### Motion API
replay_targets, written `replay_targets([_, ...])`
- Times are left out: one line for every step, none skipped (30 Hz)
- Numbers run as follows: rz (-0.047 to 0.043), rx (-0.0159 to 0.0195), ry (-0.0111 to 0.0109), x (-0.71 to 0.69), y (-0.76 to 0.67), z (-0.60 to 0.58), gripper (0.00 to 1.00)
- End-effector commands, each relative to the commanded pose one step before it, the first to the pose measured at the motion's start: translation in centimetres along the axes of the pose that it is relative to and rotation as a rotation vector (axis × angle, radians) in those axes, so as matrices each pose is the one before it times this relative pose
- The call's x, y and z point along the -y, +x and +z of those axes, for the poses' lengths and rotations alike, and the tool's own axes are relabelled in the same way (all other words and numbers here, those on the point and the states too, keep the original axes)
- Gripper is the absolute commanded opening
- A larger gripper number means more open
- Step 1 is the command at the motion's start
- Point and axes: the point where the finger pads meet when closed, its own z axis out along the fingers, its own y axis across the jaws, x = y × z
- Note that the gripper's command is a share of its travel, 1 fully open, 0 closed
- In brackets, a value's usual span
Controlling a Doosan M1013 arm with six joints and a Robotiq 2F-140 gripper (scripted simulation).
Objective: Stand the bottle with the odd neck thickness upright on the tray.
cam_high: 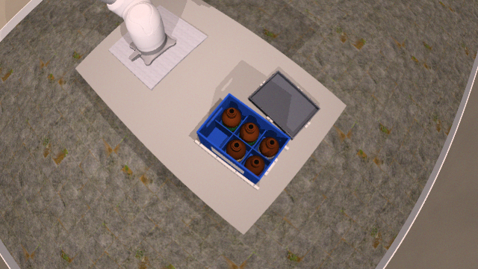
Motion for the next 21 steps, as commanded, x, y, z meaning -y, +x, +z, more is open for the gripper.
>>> replay_targets([0.00005,0.00012,0.00015,0.000,-0.002,0.001,1.00])
replay_targets([0.00000,0.00000,0.00000,0.000,0.000,0.000,1.00])
replay_targets([0.00000,0.00000,0.00000,0.000,0.000,0.000,1.00])
replay_targets([0.00000,0.00000,0.00000,0.000,0.000,0.000,1.00])
replay_targets([0.00000,0.00000,0.00000,0.000,0.000,0.000,1.00])
replay_targets([0.00000,0.00000,0.00000,0.000,0.000,0.000,1.00])
replay_targets([0.00000,0.00000,0.00000,0.000,0.000,0.000,1.00])
replay_targets([0.00000,0.00000,0.00000,0.000,0.000,0.000,1.00])
replay_targets([0.00000,0.00000,0.00000,0.000,0.000,0.000,1.00])
replay_targets([0.00000,0.00000,0.00000,0.000,0.000,0.000,1.00])
replay_targets([0.00000,0.00000,0.00000,0.000,0.000,0.000,1.00])
replay_targets([0.00000,0.00000,0.00000,0.000,0.000,0.000,1.00])
replay_targets([0.00000,0.00000,0.00000,0.000,0.000,0.000,1.00])
replay_targets([0.00000,0.00000,0.00000,0.000,0.000,0.000,1.00])
replay_targets([0.00000,0.00000,0.00000,0.000,0.000,0.000,1.00])
replay_targets([0.00000,0.00000,0.00000,0.000,0.000,0.000,1.00])
replay_targets([0.00000,0.00000,0.00000,0.000,0.000,0.000,1.00])
replay_targets([0.00025,0.00004,-0.00005,-0.004,0.003,0.000,1.00])
replay_targets([0.00172,0.00031,-0.00034,-0.025,0.019,0.002,1.00])
replay_targets([0.00449,0.00080,-0.00089,-0.064,0.049,0.004,1.00])
replay_targets([0.00839,0.00148,-0.00166,-0.120,0.091,0.008,1.00])
